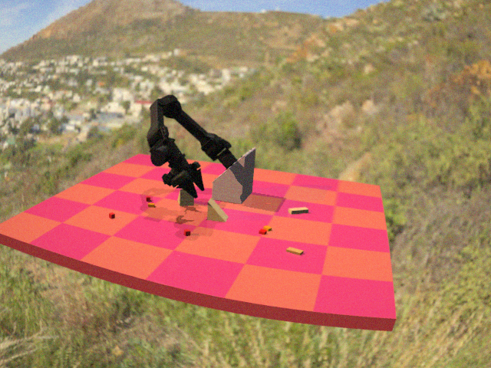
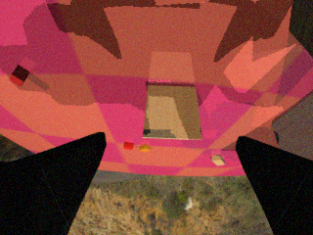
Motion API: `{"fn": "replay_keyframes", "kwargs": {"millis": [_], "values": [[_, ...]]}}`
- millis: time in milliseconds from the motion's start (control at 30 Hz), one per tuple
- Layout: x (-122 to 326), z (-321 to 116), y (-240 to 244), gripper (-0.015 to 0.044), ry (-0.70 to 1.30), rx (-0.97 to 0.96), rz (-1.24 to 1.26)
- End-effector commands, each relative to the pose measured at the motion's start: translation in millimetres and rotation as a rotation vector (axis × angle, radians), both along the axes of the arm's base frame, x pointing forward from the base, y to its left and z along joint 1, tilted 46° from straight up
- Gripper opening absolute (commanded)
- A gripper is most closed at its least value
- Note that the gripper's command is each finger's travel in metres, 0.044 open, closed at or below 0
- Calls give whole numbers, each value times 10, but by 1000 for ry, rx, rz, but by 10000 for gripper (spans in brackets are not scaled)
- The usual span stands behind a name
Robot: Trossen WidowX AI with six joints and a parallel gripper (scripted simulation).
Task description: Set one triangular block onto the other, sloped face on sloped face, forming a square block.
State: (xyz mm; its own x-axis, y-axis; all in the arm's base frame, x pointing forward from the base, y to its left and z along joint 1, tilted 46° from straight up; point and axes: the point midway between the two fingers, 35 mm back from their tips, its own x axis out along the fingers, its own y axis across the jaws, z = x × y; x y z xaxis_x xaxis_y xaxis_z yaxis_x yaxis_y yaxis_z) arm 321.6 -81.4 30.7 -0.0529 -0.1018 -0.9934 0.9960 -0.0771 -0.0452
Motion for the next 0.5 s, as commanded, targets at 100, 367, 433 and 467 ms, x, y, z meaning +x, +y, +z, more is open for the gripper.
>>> {"fn": "replay_keyframes", "kwargs": {"millis": [100, 367, 433, 467], "values": [[-7, -118, 0, 440, 4, 6, -4], [-5, -248, -15, 440, 4, 6, -4], [-5, -281, -18, 440, 4, 6, -4], [-6, -298, -20, 440, 4, 6, -4]]}}
